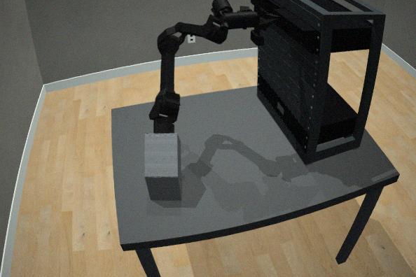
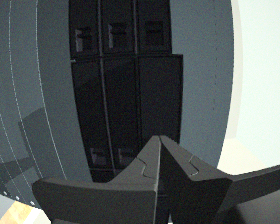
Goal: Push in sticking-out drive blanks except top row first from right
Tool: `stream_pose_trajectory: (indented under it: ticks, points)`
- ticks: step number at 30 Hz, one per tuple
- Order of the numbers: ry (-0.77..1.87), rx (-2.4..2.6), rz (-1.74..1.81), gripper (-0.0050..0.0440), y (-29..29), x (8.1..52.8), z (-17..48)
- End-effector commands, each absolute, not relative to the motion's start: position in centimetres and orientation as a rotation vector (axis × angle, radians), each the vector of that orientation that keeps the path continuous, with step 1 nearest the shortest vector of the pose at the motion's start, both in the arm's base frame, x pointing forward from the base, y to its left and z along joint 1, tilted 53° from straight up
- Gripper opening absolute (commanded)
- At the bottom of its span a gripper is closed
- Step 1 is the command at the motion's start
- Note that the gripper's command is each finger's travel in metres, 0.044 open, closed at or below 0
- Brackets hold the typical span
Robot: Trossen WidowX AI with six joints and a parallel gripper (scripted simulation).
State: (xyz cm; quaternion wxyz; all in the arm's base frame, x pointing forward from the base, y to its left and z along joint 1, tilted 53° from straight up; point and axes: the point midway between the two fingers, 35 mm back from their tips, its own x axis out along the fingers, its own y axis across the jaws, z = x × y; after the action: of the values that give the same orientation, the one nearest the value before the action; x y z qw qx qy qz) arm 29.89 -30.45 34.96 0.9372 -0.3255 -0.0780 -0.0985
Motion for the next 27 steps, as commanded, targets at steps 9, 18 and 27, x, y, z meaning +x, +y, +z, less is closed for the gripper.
stream_pose_trajectory:
  ticks: [9,18,27]
  points:
    - [-0.167,-0.68,-0.211,0.0,-30.8,31.0,35.9]
    - [-0.167,-0.68,-0.211,0.0,-30.9,31.2,36.0]
    - [-0.167,-0.68,-0.211,0.0,-31.0,31.9,36.3]
